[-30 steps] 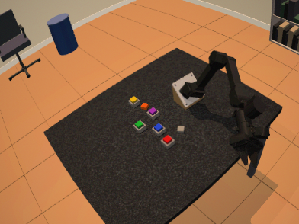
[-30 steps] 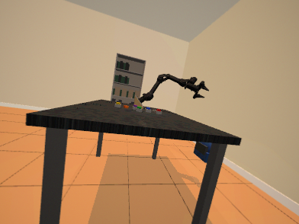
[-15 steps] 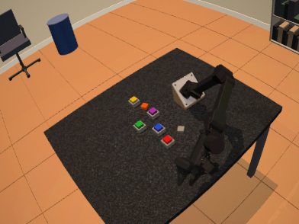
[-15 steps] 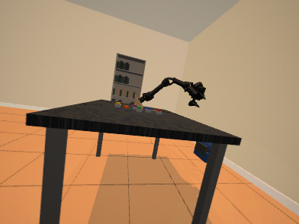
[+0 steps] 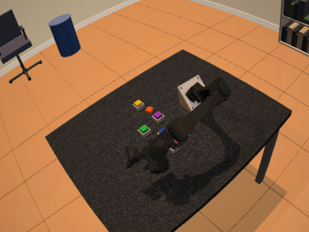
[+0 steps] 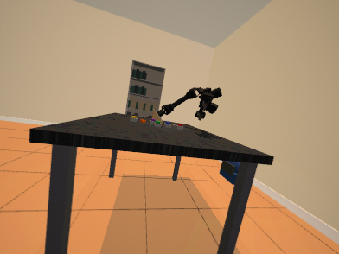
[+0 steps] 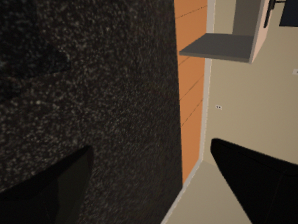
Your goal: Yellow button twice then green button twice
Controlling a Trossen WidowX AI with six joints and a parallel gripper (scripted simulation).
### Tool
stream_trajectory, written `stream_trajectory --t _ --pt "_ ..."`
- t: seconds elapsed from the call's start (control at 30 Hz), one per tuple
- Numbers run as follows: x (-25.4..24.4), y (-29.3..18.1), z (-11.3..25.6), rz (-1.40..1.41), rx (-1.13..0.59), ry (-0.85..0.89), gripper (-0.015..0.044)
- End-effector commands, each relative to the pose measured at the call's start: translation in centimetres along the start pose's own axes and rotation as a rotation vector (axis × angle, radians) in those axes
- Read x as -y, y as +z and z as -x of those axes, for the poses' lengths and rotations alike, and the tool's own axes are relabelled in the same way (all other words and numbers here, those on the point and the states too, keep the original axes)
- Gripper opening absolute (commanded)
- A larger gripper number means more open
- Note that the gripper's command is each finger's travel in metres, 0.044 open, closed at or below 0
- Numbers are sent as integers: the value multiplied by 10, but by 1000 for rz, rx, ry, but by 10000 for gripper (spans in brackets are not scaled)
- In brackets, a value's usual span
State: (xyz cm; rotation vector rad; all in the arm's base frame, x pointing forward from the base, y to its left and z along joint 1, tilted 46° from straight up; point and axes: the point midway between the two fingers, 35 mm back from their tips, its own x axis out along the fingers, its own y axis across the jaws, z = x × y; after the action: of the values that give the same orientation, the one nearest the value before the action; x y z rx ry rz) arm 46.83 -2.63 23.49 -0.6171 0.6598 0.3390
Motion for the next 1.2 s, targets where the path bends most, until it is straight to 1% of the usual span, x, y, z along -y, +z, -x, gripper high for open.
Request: stream_trajectory --t 0.0,0.17,0.37,0.57,0.77,0.97,1.17 --pt "14 -69 -22 -75 -143 71 400" --pt "22 -147 -35 -185 -281 158 400" --pt "18 -242 -35 -353 -413 280 400" --pt "-3 -332 -20 -565 -499 422 400" --pt "-40 -411 8 -829 -517 580 400" --pt "-91 -470 43 -1141 -439 740 400" --pt "-96 -474 46 -1173 -425 754 400"
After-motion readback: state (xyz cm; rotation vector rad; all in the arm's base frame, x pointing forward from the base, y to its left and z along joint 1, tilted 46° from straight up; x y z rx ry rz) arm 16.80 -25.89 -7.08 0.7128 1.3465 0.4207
